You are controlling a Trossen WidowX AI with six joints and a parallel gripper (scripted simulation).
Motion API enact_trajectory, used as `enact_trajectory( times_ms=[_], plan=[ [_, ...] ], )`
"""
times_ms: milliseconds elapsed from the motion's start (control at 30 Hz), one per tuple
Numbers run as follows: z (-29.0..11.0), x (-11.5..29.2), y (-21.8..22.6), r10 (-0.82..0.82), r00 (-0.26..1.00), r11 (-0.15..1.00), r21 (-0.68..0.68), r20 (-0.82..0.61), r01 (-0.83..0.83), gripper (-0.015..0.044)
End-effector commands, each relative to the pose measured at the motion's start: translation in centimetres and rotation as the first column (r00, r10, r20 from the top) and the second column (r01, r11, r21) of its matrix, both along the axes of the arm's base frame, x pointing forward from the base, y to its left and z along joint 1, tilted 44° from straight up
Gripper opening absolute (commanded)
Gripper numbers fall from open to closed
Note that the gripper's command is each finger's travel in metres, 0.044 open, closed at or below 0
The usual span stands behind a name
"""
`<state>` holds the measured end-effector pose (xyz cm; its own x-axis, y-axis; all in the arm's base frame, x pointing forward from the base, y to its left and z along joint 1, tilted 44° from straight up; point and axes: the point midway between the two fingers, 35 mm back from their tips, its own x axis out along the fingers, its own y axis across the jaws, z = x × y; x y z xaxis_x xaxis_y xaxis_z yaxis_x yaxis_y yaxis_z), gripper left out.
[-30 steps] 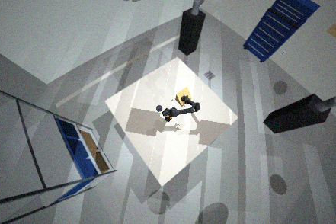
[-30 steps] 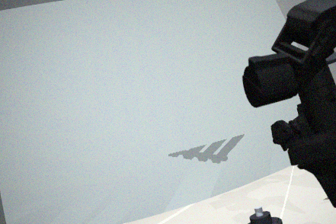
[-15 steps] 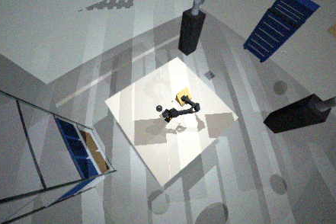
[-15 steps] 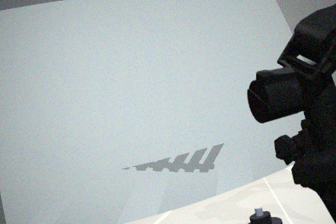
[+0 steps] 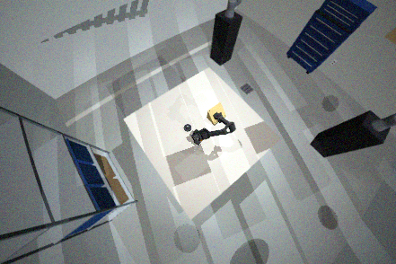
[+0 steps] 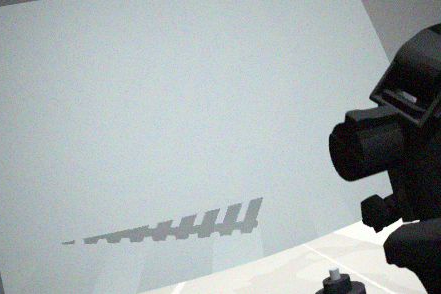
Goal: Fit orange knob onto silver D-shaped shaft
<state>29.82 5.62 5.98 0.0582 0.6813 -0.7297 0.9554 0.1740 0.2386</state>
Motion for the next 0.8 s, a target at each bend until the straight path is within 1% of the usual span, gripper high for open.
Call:
enact_trajectory(
  times_ms=[0,433,733,767],
  plan=[
    [-0.5,-0.2,0.5,-0.002,1.000,1.000,0.005,-0.008,0.002,0.0440],
    [-1.7,-0.3,1.8,-0.001,1.000,1.000,0.009,-0.008,0.001,0.0440],
    [-1.7,-0.3,1.8,-0.001,1.000,1.000,0.009,-0.008,0.001,0.0204],
    [-1.7,-0.3,1.8,-0.001,1.000,1.000,0.009,-0.008,0.001,0.0197]
  ],
)
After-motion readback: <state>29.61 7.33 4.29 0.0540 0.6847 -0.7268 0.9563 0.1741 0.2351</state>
